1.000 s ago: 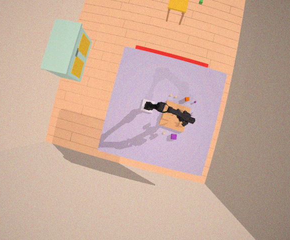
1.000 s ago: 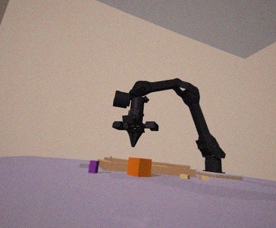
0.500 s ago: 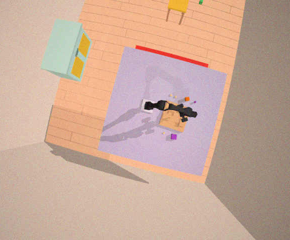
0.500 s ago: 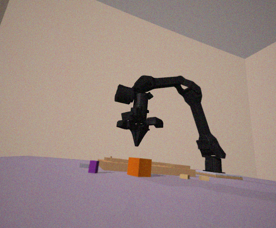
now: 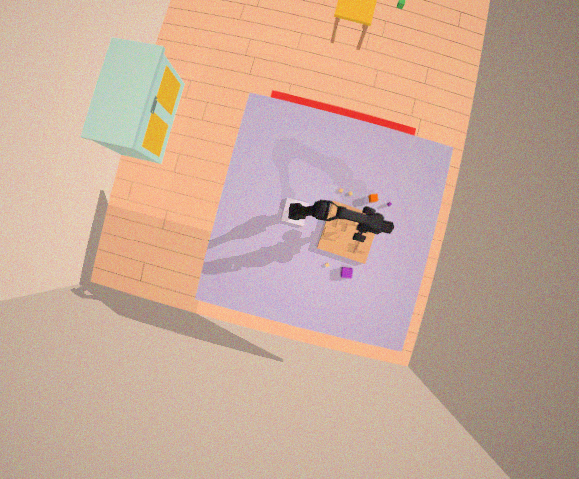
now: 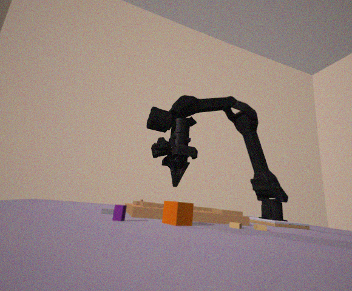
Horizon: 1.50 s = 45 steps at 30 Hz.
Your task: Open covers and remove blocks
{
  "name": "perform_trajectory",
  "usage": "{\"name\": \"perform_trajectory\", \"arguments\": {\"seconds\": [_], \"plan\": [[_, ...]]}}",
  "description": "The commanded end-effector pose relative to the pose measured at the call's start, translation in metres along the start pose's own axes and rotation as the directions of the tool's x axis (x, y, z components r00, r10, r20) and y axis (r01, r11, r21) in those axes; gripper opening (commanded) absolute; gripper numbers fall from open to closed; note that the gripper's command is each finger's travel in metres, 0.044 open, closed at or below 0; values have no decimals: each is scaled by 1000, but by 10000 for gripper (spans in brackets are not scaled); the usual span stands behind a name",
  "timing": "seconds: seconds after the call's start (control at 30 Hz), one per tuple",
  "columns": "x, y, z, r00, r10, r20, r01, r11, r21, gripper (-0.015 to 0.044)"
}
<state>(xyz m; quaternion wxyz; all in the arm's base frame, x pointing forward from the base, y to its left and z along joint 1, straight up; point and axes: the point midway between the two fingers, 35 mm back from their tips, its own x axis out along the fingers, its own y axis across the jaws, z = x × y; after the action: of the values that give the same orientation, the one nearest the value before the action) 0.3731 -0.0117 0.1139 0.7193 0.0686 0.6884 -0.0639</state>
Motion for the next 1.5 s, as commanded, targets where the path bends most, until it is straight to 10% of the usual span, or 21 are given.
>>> {"name": "perform_trajectory", "arguments": {"seconds": [0.0,0.63,1.17,1.47], "plan": [[0,7,-1,1000,-4,-5,6,678,735,0],[0,13,-2,1000,-4,-5,5,-100,995,0],[0,18,-2,1000,-3,-5,1,-728,686,0],[0,19,-2,1000,-3,-5,0,-859,512,0]]}}
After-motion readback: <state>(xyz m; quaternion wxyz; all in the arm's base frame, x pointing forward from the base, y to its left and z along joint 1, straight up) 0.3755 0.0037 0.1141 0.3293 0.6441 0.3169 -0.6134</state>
